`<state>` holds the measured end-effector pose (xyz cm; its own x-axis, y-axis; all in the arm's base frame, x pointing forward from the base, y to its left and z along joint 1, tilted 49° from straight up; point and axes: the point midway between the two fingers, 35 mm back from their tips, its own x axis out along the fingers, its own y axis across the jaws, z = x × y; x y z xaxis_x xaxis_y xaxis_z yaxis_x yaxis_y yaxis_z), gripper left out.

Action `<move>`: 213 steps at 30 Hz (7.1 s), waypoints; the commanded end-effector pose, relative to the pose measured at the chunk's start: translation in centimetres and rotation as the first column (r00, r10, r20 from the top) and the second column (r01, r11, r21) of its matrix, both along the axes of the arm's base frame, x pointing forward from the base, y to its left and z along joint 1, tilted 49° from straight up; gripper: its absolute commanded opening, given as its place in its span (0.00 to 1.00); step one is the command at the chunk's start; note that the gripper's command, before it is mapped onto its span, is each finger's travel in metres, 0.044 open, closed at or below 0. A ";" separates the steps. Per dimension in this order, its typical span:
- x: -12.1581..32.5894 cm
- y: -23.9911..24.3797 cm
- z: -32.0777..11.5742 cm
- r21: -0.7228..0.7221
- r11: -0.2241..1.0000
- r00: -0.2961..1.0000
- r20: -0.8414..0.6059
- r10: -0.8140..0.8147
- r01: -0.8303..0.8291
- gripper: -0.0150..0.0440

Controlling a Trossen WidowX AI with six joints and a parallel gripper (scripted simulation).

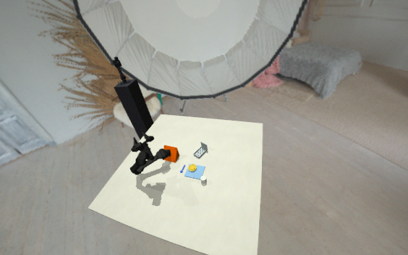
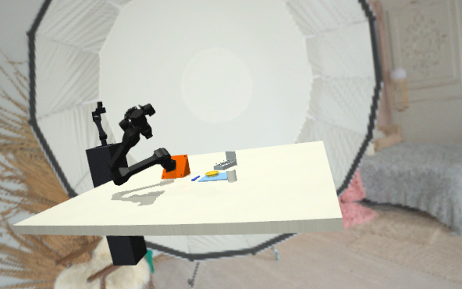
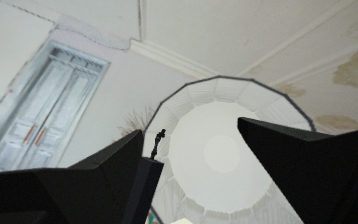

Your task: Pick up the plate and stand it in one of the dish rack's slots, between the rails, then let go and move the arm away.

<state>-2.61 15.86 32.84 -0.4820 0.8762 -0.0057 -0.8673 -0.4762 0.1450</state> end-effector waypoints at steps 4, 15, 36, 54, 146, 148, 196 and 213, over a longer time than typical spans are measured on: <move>0.8 0.4 -0.1 -0.019 0.999 0.999 -0.015 -0.035 0.035 0.93; 7.0 2.7 -1.8 -0.210 0.935 0.941 -0.120 -0.316 0.287 0.93; 18.5 2.3 -8.7 -0.651 0.531 0.606 -0.134 -0.784 0.543 0.93; 25.2 -2.8 -16.0 -0.884 0.002 0.250 0.130 -0.960 0.467 0.93; 28.5 -27.4 -28.7 -0.219 -0.970 0.122 0.965 -0.231 -0.109 0.93; 28.5 -27.4 -28.7 -0.219 -0.970 0.122 0.965 -0.231 -0.109 0.93; 32.3 -16.7 -19.6 -0.273 -0.962 0.089 0.958 -0.271 0.010 0.25; 32.2 -12.1 -20.5 -0.279 -0.956 -0.044 0.960 -0.276 -0.086 0.25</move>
<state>29.96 2.06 14.11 -0.0327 -0.7053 -0.7081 0.1470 0.6974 -0.7015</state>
